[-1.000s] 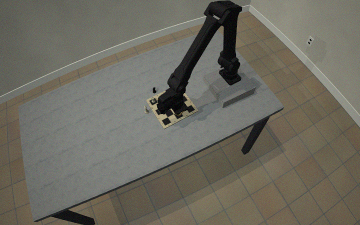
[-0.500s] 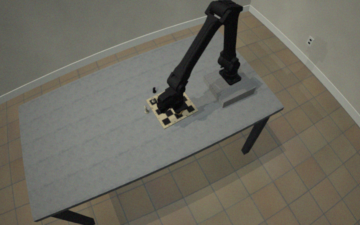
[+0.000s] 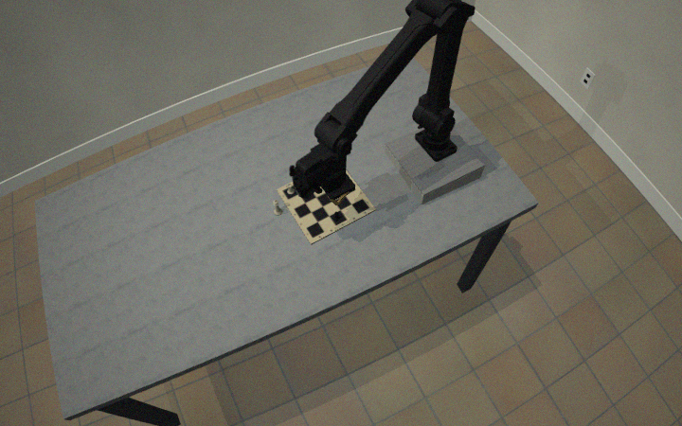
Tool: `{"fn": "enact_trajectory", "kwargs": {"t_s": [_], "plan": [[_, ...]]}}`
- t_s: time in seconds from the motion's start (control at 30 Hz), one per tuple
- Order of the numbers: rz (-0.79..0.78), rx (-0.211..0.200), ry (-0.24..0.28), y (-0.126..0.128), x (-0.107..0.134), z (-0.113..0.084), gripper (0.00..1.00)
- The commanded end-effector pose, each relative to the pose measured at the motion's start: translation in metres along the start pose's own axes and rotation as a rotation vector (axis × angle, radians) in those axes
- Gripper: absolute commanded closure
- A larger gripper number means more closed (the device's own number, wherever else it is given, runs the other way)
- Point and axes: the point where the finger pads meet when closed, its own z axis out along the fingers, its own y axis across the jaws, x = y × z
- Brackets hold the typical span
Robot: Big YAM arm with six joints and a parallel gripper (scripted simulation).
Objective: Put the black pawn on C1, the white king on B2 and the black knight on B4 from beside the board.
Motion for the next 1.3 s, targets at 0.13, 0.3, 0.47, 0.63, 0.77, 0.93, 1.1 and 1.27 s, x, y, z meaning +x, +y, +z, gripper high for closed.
{"fn": "enact_trajectory", "kwargs": {"t_s": [0.13,0.3,0.47,0.63,0.77,0.93,1.1,1.27], "plan": [[0.013,0.0,-0.012,0.002,-0.011,-0.016,0.68],[0.013,0.0,-0.011,0.002,-0.009,-0.013,0.0],[0.013,0.0,-0.011,0.002,-0.009,-0.013,0.0],[0.013,0.0,-0.011,0.002,-0.009,-0.013,0.0],[0.013,0.0,-0.011,0.002,-0.009,-0.013,0.0],[0.055,0.001,-0.012,-0.005,-0.019,-0.016,0.0],[0.196,-0.001,-0.012,-0.014,-0.036,-0.019,0.0],[0.541,0.0,-0.013,-0.056,-0.091,-0.028,0.0]]}}
